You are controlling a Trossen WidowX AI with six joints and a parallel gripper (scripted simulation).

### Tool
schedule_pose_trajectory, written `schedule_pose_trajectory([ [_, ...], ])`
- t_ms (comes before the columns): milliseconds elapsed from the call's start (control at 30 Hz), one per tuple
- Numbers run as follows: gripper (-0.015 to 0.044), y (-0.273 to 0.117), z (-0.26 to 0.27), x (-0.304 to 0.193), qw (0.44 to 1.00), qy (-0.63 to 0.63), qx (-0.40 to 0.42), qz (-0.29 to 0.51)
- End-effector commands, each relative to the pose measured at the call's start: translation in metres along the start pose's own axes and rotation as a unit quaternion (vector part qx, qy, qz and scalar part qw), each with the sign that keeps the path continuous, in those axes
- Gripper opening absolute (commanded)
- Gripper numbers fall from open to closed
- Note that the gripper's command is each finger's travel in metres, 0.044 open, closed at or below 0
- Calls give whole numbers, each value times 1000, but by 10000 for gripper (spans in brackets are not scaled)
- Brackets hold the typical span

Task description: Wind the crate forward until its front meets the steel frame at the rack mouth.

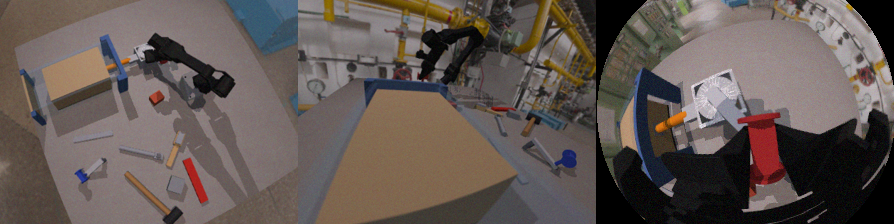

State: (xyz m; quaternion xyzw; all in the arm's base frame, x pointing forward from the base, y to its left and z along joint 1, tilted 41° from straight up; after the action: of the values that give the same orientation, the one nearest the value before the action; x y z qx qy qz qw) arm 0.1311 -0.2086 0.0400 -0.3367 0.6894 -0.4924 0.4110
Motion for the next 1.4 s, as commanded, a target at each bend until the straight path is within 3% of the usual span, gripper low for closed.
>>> schedule_pose_trajectory([
  [0, 0, 5, -7, 6, 1000, 2, -12, -10],
  [1367, 0, 20, -21, 44, 1000, 2, -12, -11],
])
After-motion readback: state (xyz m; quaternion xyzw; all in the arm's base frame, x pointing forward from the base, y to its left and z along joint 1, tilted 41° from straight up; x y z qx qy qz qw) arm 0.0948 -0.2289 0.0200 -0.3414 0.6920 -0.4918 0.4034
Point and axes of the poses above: the point midway between the two fingers, 35 mm back from their tips, its own y axis out along the fingers, its own z axis across the jaws, x = y × z, the point moved 10 cm from there along -y, back along the fingers, and after that the axes turned 11 degrees about y, right-handed, at the moved point
